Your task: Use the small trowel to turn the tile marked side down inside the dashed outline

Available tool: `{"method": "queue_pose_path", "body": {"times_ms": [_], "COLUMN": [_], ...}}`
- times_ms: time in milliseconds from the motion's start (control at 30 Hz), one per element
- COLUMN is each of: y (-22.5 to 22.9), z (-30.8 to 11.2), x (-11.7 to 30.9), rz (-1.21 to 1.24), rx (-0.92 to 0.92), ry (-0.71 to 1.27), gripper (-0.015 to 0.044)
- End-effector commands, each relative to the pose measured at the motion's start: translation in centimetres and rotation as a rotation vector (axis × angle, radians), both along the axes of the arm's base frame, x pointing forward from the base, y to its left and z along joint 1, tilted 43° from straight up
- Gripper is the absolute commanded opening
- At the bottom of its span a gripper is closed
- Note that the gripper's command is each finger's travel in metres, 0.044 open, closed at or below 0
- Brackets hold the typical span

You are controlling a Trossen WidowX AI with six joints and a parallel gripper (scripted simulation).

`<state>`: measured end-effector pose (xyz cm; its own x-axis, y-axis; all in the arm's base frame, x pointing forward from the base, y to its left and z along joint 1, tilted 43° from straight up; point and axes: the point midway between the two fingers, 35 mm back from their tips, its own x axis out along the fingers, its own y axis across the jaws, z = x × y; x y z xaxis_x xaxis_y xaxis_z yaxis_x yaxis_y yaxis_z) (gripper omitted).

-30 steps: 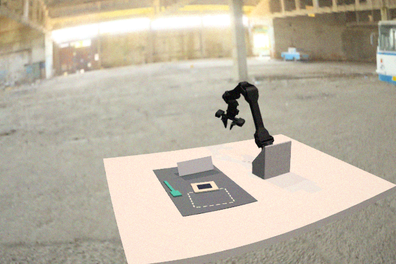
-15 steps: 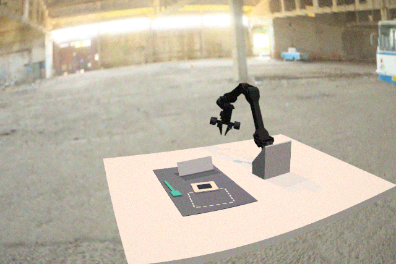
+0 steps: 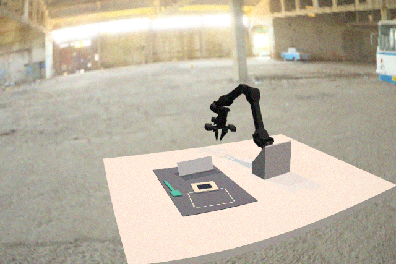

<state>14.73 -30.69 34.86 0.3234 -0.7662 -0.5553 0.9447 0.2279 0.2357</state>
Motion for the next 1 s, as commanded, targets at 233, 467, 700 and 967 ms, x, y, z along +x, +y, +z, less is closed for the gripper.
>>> {"method": "queue_pose_path", "body": {"times_ms": [233, 467, 700, 967], "y": [1.4, 2.6, 3.9, 5.6], "z": [-2.1, -3.4, -4.7, -6.2], "x": [2.6, 4.3, 5.9, 7.6], "rz": [0.178, 0.310, 0.450, 0.620], "rx": [-0.014, -0.033, -0.058, -0.095], "ry": [0.226, 0.375, 0.529, 0.708], "gripper": [0.0100, 0.0100, 0.0100, 0.0100]}}
